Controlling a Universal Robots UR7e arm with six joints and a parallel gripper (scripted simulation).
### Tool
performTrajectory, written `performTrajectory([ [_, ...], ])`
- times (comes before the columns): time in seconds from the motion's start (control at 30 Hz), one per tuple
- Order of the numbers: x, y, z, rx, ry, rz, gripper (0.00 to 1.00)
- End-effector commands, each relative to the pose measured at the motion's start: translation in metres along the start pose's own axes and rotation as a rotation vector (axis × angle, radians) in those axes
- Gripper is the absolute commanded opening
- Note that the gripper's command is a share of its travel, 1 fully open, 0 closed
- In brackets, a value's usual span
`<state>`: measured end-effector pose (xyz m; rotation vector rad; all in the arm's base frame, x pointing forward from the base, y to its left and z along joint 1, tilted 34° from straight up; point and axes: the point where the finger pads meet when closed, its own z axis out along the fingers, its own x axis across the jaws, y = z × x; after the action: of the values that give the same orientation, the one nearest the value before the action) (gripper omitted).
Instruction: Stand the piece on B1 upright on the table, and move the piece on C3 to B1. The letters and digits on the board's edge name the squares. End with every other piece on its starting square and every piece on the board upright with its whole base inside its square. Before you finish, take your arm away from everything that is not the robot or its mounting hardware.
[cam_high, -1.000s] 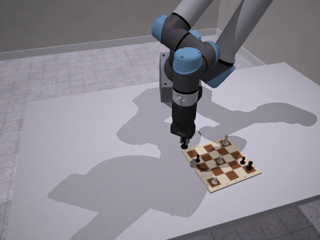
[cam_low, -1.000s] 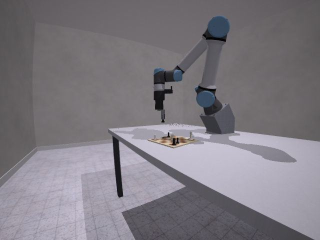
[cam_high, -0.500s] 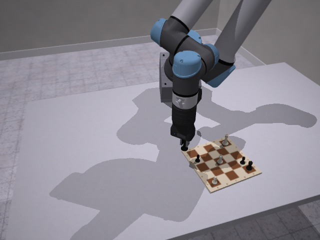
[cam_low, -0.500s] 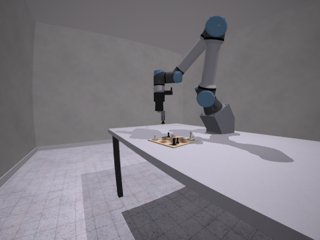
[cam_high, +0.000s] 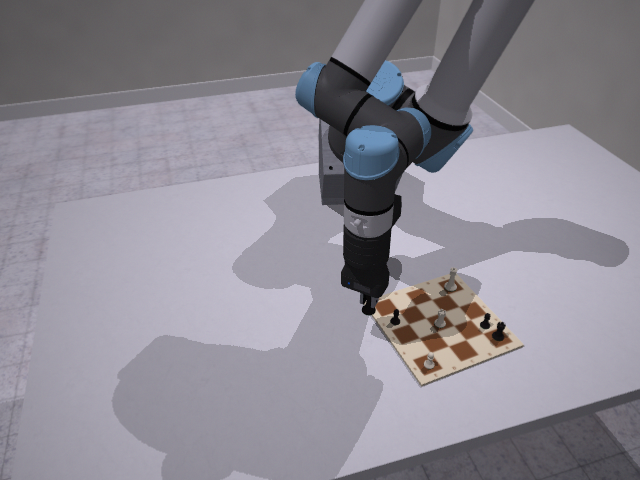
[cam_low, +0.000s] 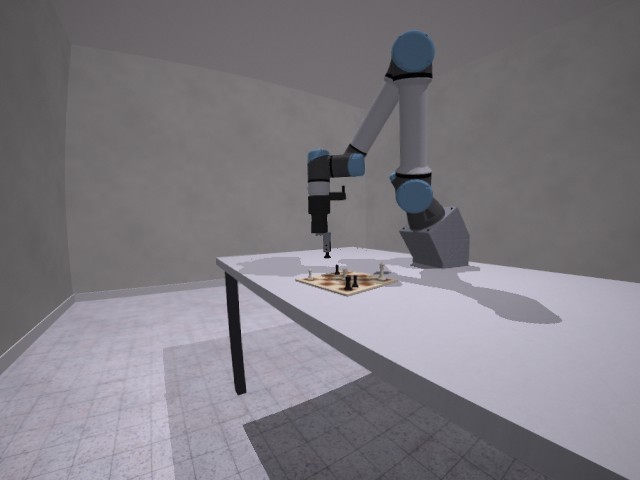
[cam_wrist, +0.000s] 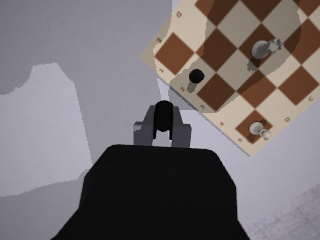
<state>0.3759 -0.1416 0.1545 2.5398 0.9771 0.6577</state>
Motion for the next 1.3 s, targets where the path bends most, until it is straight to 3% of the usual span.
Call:
performTrajectory([
  [0.0, 0.001, 0.003, 0.020, -0.010, -0.006, -0.001, 0.00],
  [0.5, 0.001, 0.005, 0.047, -0.012, -0.006, -0.002, 0.00],
  [1.27, 0.000, 0.006, 0.049, -0.014, -0.006, -0.002, 0.00],
])
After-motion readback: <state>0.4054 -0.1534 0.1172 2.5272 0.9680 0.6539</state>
